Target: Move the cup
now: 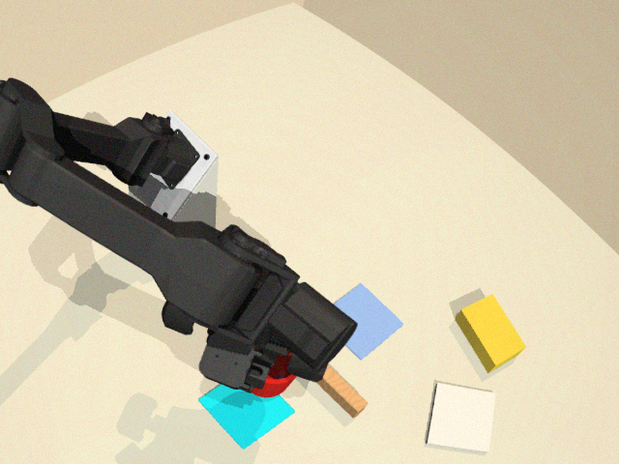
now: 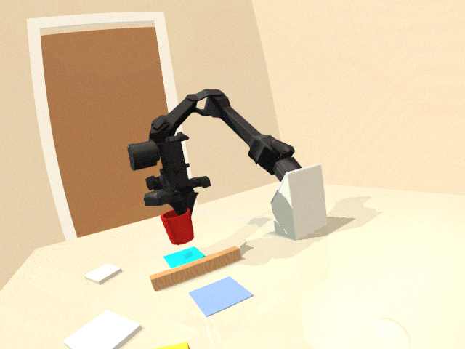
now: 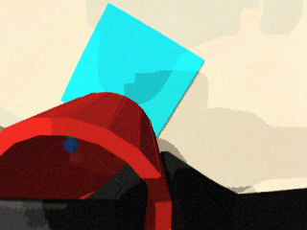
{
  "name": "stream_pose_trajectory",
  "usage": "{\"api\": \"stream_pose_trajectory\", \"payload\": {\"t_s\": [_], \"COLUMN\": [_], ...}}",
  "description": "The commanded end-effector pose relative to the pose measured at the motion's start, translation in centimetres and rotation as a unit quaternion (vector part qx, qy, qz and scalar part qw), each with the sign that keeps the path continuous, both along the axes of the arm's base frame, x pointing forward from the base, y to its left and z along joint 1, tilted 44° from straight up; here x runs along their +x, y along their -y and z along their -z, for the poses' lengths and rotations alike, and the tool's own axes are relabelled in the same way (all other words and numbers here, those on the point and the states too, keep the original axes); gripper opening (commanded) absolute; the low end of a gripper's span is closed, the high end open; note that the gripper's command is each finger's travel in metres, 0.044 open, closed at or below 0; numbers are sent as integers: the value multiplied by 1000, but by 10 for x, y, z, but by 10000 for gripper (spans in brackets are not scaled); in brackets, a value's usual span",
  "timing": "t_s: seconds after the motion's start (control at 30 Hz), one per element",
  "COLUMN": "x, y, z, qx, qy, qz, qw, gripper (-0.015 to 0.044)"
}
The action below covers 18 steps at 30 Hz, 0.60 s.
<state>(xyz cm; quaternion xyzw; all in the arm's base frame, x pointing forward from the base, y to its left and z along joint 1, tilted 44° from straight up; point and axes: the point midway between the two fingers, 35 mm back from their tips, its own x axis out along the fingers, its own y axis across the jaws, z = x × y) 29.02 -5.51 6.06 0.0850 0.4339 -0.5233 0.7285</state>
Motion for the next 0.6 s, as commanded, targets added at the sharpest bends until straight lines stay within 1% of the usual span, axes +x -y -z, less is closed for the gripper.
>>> {"api": "stream_pose_trajectory", "payload": {"t_s": [0.0, 0.23, 0.57], "x": [0, 0, 1], "y": [10, 22, 29], "z": [-10, -22, -14], "qx": [-3, -4, -4], "qy": [0, 0, 0], "qz": [-1, -1, -1], "qw": [1000, 1000, 1000], "gripper": [0, 0, 0]}}
